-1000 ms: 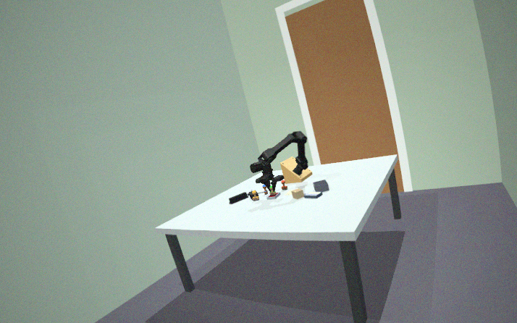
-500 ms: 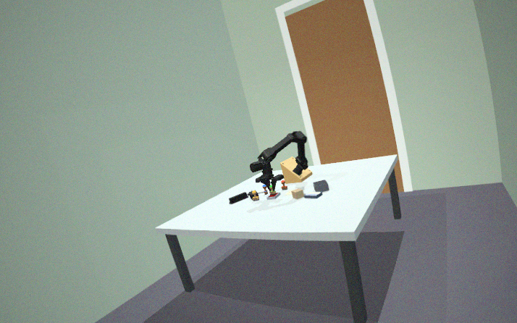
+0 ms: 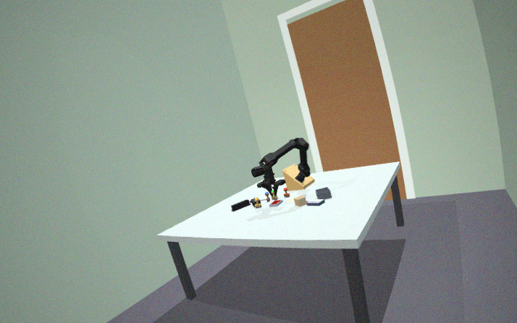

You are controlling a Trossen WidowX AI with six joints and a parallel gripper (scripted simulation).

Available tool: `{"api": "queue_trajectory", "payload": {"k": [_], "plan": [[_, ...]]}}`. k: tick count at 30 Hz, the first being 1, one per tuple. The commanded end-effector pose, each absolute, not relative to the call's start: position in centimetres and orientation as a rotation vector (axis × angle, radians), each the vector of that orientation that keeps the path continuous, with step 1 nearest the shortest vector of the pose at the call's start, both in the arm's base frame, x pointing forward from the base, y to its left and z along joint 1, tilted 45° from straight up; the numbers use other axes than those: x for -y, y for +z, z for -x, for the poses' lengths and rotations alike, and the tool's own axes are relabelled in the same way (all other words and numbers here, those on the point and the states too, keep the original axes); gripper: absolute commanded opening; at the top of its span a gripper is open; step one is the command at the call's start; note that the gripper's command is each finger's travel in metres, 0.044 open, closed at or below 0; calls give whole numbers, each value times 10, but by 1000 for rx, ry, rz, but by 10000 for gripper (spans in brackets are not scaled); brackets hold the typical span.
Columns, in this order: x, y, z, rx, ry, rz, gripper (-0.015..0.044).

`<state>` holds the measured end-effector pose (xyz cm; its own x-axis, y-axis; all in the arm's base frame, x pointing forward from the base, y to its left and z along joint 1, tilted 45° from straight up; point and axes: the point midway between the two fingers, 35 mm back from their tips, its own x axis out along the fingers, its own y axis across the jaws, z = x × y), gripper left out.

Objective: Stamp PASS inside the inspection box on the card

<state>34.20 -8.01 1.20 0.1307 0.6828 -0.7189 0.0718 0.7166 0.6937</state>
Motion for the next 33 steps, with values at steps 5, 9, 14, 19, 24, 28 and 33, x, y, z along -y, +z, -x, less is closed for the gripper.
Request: {"api": "queue_trajectory", "payload": {"k": [5,9,14,19,24,28,33], "plan": [[91,22,-341,-1391,495,-673,0],[95,26,-340,-1391,495,-673,0],[100,32,-338,-1391,495,-673,0],[105,37,-337,-1391,496,-674,0],[99,44,-334,-1428,421,-762,0],[92,51,-329,-1467,333,-864,0],[83,59,-324,-1511,219,-990,0]]}}
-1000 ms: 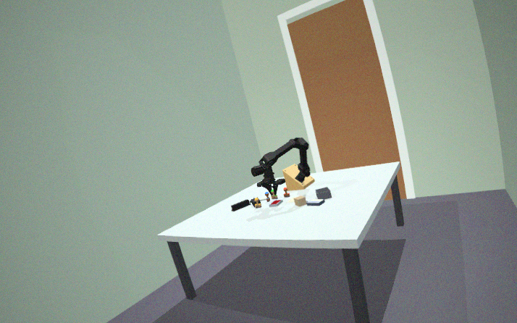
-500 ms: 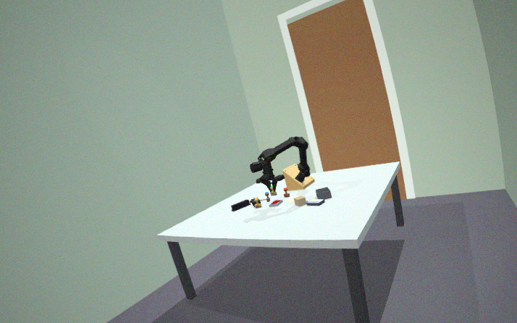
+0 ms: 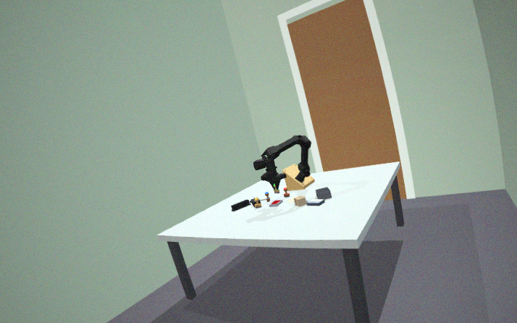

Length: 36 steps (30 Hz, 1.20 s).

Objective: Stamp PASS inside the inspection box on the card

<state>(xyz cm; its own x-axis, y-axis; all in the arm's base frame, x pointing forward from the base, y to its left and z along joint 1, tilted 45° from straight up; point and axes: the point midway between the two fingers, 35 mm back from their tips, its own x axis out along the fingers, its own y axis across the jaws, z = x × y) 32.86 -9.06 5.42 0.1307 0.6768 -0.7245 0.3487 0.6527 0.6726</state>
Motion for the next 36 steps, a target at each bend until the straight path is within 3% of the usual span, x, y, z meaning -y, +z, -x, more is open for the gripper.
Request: {"api": "queue_trajectory", "payload": {"k": [1,27,36], "plan": [[81,61,-322,-1519,196,-1015,0],[36,95,-286,-1637,-472,-1638,0],[33,94,-286,-1637,-491,-1653,0]]}}
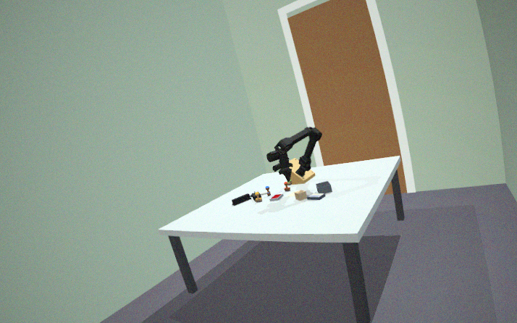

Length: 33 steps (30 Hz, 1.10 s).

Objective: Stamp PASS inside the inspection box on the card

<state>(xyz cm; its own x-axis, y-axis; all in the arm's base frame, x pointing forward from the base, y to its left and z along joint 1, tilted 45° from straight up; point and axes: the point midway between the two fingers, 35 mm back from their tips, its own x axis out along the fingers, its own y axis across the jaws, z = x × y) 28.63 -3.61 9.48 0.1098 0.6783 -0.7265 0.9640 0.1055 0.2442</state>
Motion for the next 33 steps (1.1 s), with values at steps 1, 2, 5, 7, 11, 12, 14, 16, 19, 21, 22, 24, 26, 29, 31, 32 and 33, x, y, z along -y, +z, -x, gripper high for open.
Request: {"api": "queue_trajectory", "payload": {"k": [1,2,5,7,11,12,14,16,19,21,22,24,26,29,31,32,33], "plan": [[33,93,-286,-1637,-491,-1653,0],[33,93,-286,-1637,-491,-1653,0],[31,91,-287,-1637,-491,-1653,0],[30,90,-287,-1637,-491,-1653,0],[29,88,-287,-1636,-491,-1653,0],[28,88,-287,-1636,-491,-1653,0],[27,87,-288,-1636,-491,-1653,0],[26,86,-288,-1636,-491,-1653,0],[25,84,-288,-1635,-491,-1653,0],[24,83,-289,-1635,-492,-1653,0],[24,83,-289,-1635,-492,-1653,0],[23,82,-289,-1635,-492,-1653,0],[22,81,-289,-1635,-492,-1653,0],[21,80,-289,-1634,-492,-1653,0],[20,79,-290,-1634,-491,-1653,0],[19,78,-290,-1634,-491,-1653,0],[19,78,-290,-1634,-491,-1654,0]]}}
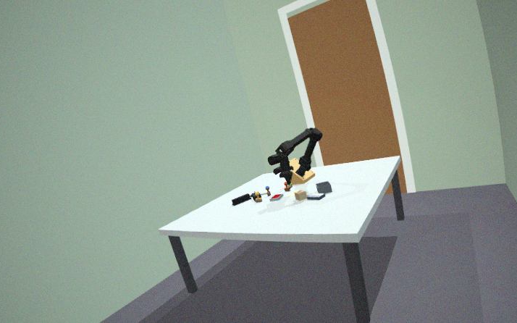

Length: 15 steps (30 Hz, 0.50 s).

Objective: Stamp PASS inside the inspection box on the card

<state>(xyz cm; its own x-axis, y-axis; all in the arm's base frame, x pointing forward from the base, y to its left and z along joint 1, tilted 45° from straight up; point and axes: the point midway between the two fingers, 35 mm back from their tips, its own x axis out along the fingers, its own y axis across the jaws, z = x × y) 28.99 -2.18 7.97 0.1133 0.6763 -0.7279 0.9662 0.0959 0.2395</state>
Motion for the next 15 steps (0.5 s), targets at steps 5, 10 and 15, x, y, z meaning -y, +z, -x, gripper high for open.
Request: {"api": "queue_trajectory", "payload": {"k": [5,10,15], "plan": [[17,75,-290,-1633,-491,-1654,0],[14,73,-291,-1633,-491,-1654,0],[12,71,-291,-1633,-491,-1654,0]]}}
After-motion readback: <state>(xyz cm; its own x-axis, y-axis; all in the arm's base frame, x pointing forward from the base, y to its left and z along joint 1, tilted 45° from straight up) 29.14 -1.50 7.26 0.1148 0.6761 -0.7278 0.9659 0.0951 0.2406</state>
